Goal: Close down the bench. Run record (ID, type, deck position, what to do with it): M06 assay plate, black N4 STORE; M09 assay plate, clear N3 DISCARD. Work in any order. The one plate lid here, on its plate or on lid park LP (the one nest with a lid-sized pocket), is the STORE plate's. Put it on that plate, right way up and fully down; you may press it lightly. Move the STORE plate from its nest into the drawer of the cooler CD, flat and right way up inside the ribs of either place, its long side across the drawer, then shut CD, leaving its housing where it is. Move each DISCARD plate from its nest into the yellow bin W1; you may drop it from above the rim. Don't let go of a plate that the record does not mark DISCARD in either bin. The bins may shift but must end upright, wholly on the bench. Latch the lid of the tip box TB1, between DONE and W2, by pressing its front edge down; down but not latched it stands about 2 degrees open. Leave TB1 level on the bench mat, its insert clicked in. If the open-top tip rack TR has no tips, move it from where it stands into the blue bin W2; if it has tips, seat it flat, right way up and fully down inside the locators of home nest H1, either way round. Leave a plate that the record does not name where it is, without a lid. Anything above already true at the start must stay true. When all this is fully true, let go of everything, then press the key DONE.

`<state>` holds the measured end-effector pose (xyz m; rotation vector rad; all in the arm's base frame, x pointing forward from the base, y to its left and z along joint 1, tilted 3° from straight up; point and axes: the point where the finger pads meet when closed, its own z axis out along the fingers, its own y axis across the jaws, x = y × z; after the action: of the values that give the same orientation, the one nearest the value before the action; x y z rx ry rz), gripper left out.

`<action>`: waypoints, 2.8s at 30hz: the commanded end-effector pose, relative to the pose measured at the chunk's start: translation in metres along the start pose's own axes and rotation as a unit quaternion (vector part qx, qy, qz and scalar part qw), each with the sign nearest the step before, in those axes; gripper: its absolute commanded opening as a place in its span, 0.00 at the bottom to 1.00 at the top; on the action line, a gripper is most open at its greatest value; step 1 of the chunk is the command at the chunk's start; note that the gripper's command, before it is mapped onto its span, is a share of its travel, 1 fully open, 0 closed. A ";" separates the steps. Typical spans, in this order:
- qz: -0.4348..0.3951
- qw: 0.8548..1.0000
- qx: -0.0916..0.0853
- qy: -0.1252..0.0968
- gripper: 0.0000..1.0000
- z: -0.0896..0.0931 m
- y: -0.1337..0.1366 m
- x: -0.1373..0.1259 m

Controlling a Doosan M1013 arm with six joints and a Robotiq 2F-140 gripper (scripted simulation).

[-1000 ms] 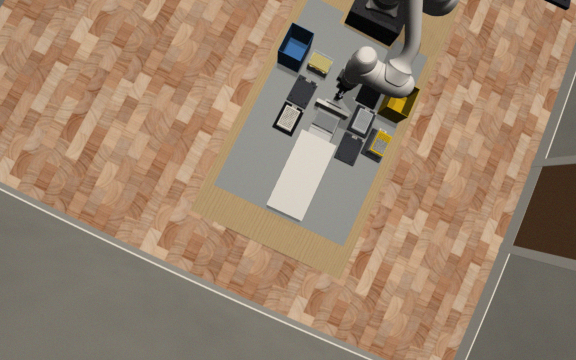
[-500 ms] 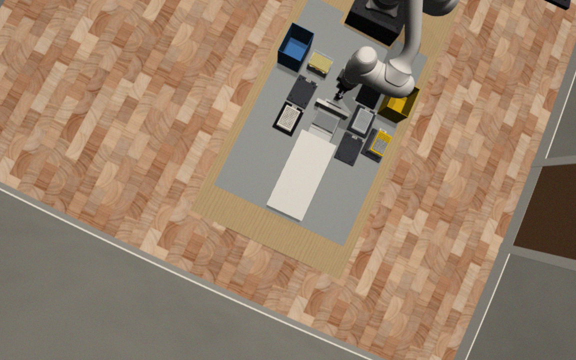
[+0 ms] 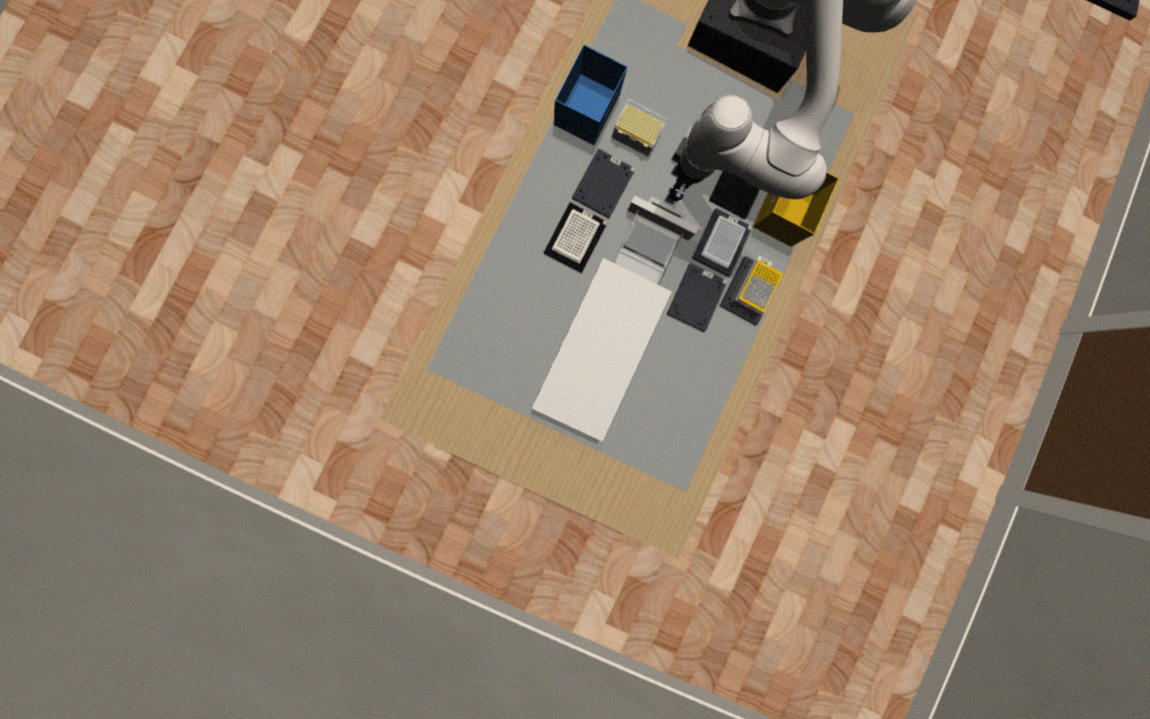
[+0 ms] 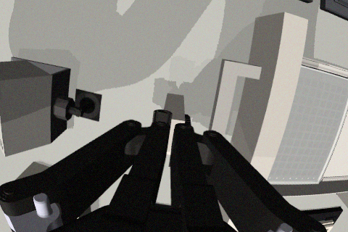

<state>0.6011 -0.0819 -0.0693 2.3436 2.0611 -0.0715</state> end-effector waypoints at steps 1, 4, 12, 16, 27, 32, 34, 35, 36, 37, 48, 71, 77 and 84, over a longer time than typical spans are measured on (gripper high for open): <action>0.000 1.000 0.000 0.000 0.00 0.000 0.005 0.000; 0.000 1.000 0.000 0.000 0.00 0.000 0.009 0.000; 0.000 1.000 0.000 0.000 0.00 0.000 0.017 0.000; 0.000 1.000 0.000 0.000 0.00 0.000 0.023 0.000; 0.000 1.000 0.000 0.000 0.00 0.000 0.035 0.000; 0.000 1.000 0.000 0.000 0.00 0.000 0.039 0.000; 0.000 1.000 0.000 0.000 0.00 0.000 0.042 0.000; 0.000 1.000 0.000 0.000 0.00 0.000 0.043 0.000; 0.000 1.000 0.000 0.000 0.00 0.000 0.045 0.000; 0.000 1.000 0.000 0.000 0.00 0.000 0.046 0.000; 0.000 1.000 0.000 0.000 0.00 0.000 0.058 0.000; 0.000 1.000 0.000 0.000 0.00 0.000 0.084 0.000; 0.000 1.000 0.000 0.000 0.00 0.000 0.090 0.000; 0.000 1.000 0.000 0.000 0.00 0.000 0.099 0.000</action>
<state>0.6953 -0.0941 -0.0708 2.3437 2.0612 -0.0716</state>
